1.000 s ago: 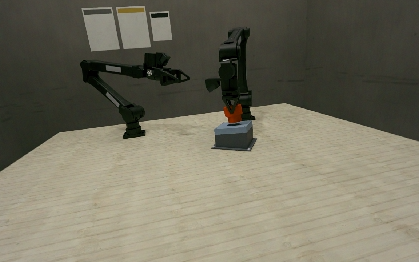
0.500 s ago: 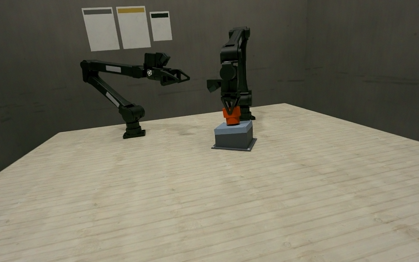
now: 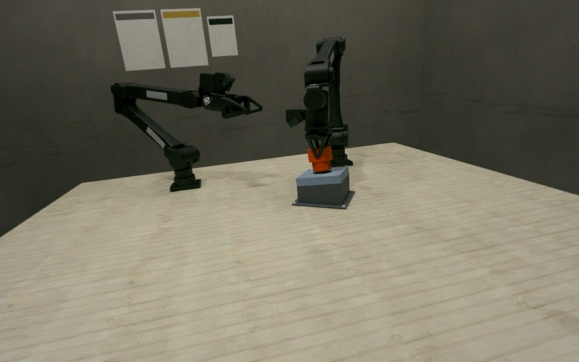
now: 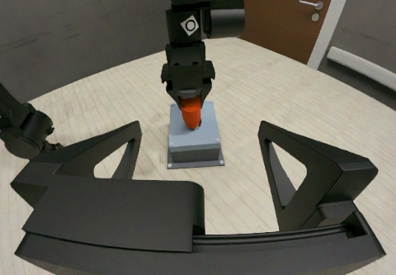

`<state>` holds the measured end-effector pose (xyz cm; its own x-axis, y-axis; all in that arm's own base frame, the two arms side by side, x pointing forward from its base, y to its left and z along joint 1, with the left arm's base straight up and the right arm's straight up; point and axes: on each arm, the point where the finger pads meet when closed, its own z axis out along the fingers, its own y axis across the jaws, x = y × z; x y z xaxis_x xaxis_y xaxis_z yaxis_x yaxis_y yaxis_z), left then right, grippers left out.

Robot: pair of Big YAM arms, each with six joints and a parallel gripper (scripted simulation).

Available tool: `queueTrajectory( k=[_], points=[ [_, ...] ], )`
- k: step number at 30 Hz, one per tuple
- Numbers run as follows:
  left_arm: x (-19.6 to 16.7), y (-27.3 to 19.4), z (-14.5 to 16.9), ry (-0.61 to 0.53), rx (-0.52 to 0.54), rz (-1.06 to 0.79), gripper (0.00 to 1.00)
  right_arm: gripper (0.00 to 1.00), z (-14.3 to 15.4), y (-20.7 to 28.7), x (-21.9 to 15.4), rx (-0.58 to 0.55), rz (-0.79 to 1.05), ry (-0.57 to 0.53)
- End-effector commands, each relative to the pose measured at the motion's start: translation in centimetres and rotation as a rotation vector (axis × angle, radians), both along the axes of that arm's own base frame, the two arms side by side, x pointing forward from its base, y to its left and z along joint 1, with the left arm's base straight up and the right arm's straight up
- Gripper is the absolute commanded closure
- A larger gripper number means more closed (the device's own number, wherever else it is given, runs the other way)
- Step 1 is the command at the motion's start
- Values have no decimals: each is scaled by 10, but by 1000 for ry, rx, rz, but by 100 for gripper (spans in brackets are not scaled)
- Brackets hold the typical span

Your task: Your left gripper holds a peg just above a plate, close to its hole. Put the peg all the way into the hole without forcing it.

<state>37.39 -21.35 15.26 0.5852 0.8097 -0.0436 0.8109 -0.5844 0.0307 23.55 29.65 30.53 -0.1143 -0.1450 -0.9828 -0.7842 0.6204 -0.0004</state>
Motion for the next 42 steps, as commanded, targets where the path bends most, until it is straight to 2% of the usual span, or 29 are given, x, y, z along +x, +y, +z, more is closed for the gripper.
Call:
queueTrajectory(
  k=[1, 2, 4, 6, 17, 25, 29, 31, 36, 42],
  points=[
    [26, -15, 47, -119, -69, 2, 60, 0, 17, 3, 1, 26, 1, -20],
    [26, -15, 47, -119, -69, 2, 60, 0, 17, 3, 1, 26, 1, -20],
    [24, -13, 29, -44, -25, 4, 60, 0, 17, 3, 1, 26, 1, -20],
    [20, -8, 13, -19, -11, 7, 60, 0, 17, 3, 1, 26, 1, -20],
    [19, -6, 25, -68, -37, 11, 60, 0, 17, 3, 1, 26, 1, -20],
    [23, -9, 26, -58, -32, 10, 60, 0, 17, 3, 1, 26, 1, -20],
    [18, -4, 6, -6, -4, 4, 60, 0, 17, 3, 1, 26, 1, -20],
    [20, -3, 18, -48, -26, 3, 60, 0, 17, 3, 1, 26, 1, -20],
    [18, -5, 14, -60, -33, 1, 60, 0, 17, 3, 1, 26, 1, -20],
    [10, 4, -27, -3, -3, 4, 60, 0, 17, 3, 1, 26, 1, -20]
  ],
)
